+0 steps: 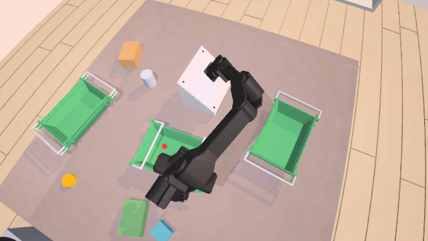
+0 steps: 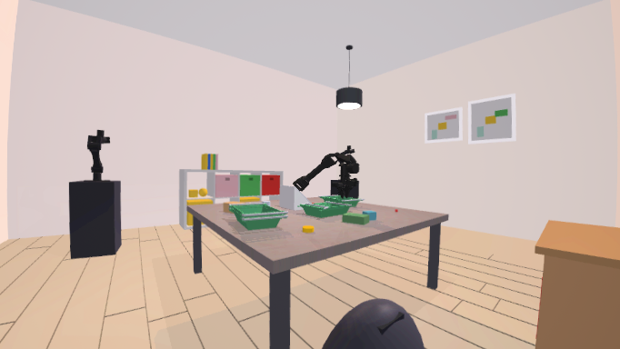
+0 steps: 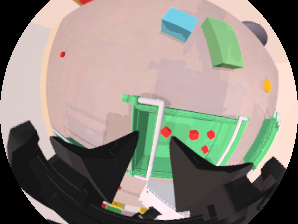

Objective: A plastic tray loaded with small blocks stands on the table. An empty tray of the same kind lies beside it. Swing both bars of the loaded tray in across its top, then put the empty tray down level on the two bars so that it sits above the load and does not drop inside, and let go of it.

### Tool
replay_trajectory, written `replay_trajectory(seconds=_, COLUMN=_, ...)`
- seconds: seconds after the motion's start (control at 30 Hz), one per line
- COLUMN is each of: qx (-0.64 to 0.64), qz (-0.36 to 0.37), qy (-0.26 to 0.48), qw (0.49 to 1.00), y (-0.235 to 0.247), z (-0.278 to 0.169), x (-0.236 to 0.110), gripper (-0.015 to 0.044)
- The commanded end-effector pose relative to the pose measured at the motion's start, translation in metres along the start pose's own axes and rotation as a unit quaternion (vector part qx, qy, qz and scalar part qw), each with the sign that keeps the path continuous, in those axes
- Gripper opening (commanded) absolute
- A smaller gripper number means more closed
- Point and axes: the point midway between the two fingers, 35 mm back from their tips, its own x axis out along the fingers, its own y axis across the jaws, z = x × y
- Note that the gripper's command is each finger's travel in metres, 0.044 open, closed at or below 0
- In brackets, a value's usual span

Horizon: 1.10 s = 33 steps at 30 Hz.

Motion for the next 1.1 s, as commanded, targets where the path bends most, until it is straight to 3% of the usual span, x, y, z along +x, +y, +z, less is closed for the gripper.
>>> replay_trajectory(seconds=0.0, qx=-0.008, qz=-0.001, qy=0.0, qw=1.0, y=0.003, z=-0.001, x=0.0, gripper=0.0263)
replay_trajectory(seconds=0.13, qx=-0.176, qz=-0.012, qy=-0.001, qw=0.984, y=0.052, z=-0.023, x=-0.002, gripper=0.0368)
replay_trajectory(seconds=0.23, qx=-0.325, qz=-0.018, qy=0.0, qw=0.945, y=0.092, z=-0.048, x=-0.003, gripper=0.044)
replay_trajectory(seconds=0.33, qx=-0.473, qz=-0.021, qy=0.003, qw=0.881, y=0.126, z=-0.079, x=-0.003, gripper=0.044)
replay_trajectory(seconds=0.53, qx=-0.755, qz=-0.015, qy=0.012, qw=0.655, y=0.179, z=-0.159, x=-0.001, gripper=0.044)
replay_trajectory(seconds=0.7, qx=-0.916, qz=-0.004, qy=0.006, qw=0.402, y=0.199, z=-0.227, x=-0.002, gripper=0.044)
replay_trajectory(seconds=0.87, qx=-0.99, qz=0.005, qy=-0.01, qw=0.138, y=0.199, z=-0.286, x=-0.002, gripper=0.044)
replay_trajectory(seconds=0.93, qx=-0.996, qz=0.006, qy=-0.014, qw=0.09, y=0.198, z=-0.295, x=-0.002, gripper=0.044)
replay_trajectory(seconds=1.07, qx=-0.996, qz=0.006, qy=-0.014, qw=0.088, y=0.198, z=-0.296, x=-0.002, gripper=0.044)
